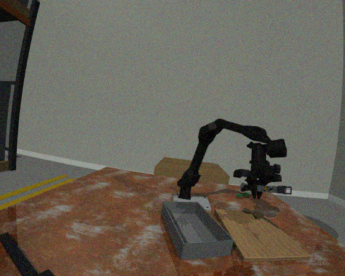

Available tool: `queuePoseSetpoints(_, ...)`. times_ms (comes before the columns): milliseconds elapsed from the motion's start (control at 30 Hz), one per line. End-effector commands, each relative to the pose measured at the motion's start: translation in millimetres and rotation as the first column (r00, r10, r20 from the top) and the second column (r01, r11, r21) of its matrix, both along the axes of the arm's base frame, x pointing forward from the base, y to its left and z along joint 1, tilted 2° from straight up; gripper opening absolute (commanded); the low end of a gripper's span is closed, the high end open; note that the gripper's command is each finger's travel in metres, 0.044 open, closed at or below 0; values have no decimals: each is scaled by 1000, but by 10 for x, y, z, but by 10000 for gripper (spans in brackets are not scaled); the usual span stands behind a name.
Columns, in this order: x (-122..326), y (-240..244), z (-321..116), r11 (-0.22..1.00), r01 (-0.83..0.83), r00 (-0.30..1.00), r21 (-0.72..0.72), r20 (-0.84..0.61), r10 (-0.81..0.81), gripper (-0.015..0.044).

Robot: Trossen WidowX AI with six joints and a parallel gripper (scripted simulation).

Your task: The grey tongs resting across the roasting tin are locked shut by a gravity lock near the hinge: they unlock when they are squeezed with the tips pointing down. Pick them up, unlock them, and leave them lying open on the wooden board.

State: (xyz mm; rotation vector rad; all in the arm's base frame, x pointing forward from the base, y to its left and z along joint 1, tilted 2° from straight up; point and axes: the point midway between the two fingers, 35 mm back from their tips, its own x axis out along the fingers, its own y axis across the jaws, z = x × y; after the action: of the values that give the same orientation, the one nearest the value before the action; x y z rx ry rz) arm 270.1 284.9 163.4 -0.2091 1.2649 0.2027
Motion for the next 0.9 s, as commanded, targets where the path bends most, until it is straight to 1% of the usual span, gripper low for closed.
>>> queuePoseSetpoints(0,4,-18,49,1000,23,997,2,-70,-23,-150)
queuePoseSetpoints(433,-68,-130,139,996,90,951,-23,-296,-93,-150)
queuePoseSetpoints(867,-65,-127,114,996,91,950,-24,-299,-94,-150)
